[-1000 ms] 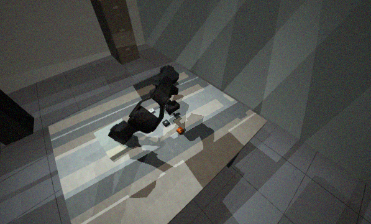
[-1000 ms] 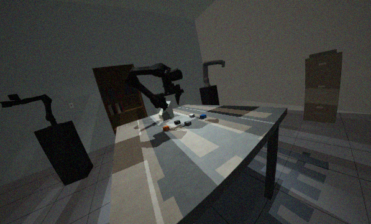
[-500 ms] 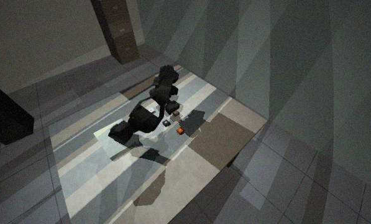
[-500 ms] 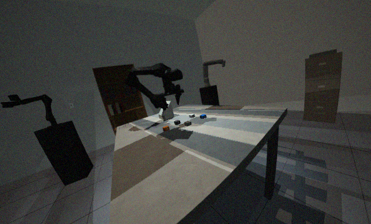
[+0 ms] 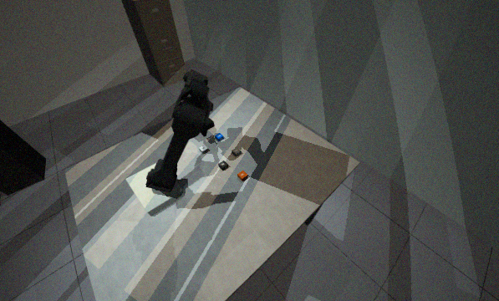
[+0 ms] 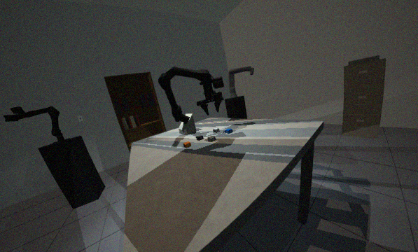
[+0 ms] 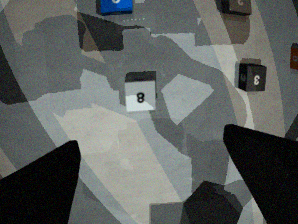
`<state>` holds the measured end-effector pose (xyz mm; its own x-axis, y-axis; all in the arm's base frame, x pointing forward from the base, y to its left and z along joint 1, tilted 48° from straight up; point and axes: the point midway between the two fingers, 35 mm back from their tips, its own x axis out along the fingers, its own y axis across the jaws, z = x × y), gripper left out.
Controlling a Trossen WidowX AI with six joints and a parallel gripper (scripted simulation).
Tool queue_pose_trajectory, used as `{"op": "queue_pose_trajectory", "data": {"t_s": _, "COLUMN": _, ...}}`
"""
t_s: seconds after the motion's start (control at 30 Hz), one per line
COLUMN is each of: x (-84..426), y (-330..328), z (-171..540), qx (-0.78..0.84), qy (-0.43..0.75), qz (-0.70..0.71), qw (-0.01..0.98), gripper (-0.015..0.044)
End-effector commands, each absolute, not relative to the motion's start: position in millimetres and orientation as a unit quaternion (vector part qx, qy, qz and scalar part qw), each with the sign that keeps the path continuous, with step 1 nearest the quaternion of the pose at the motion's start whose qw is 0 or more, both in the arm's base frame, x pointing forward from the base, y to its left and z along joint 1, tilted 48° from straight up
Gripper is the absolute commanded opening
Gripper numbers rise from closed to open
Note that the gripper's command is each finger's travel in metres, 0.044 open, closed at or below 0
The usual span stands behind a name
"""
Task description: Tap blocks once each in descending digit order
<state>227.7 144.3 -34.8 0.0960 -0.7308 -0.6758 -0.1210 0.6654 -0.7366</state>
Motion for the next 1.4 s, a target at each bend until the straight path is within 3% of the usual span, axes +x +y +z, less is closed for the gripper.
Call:
{"op": "queue_pose_trajectory", "data": {"t_s": 0.0, "x": 227, "y": 148, "z": -41, "qx": -0.326, "qy": 0.632, "qz": -0.240, "qw": 0.661, "gripper": 0.0400}}
{"op": "queue_pose_trajectory", "data": {"t_s": 0.63, "x": 229, "y": 148, "z": -42, "qx": -0.326, "qy": 0.632, "qz": -0.240, "qw": 0.661, "gripper": 0.0400}}
{"op": "queue_pose_trajectory", "data": {"t_s": 1.0, "x": 323, "y": 177, "z": -58, "qx": -0.325, "qy": 0.630, "qz": -0.240, "qw": 0.663, "gripper": 0.0400}}
{"op": "queue_pose_trajectory", "data": {"t_s": 1.37, "x": 329, "y": 177, "z": -59, "qx": -0.325, "qy": 0.630, "qz": -0.241, "qw": 0.663, "gripper": 0.0400}}
